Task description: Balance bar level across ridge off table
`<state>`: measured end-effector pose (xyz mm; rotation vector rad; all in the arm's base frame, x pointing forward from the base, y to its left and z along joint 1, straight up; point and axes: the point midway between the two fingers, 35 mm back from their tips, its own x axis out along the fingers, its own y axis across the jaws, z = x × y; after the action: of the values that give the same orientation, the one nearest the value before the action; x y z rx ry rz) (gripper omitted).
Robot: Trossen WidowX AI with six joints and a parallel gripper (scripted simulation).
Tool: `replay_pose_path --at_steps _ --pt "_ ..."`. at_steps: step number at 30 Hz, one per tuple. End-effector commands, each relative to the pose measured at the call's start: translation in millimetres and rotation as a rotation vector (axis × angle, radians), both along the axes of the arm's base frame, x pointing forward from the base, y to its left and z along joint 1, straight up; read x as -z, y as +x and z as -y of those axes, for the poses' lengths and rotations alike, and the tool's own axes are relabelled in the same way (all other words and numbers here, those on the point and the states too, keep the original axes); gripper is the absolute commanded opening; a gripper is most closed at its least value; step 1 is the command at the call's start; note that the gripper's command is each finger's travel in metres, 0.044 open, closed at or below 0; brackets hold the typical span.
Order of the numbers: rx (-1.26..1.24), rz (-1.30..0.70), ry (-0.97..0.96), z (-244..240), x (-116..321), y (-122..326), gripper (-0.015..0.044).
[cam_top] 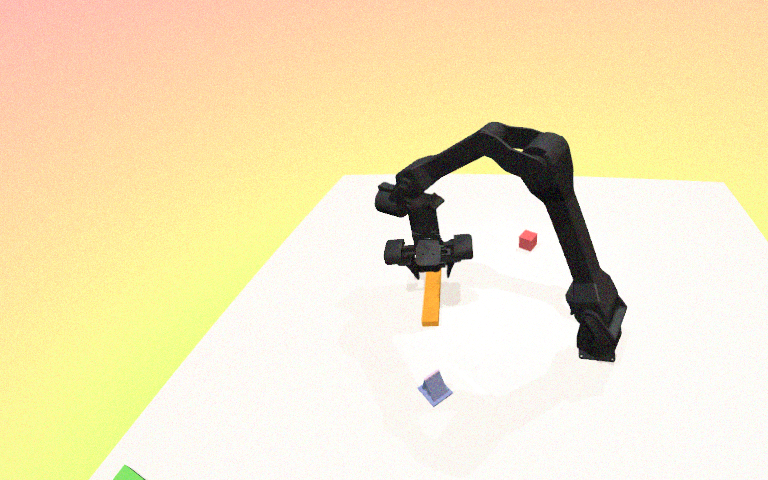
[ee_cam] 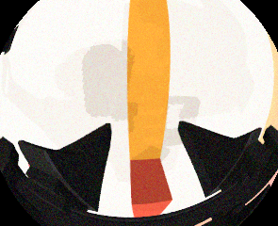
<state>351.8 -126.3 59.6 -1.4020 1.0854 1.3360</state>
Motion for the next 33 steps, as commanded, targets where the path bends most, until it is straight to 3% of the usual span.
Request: replay_pose_path --at_steps 1,13,19,26,30,33 --pt "0.006 0.001 0.003 -0.5 5.7 0.4 0.0315" --pt "0.006 0.001 0.003 -0.5 6.8 0.4 0.0315" --pt "0.000 -0.002 0.001 -0.1 6.6 -0.2 0.0157" --pt "0.000 -0.002 0.001 -0.1 6.6 -0.2 0.0111" --pt "0.000 -0.002 0.001 0.2 0.2 0.8 0.0006" --pt "0.001 -0.001 0.001 0.5 -7.5 1.7 0.0000"
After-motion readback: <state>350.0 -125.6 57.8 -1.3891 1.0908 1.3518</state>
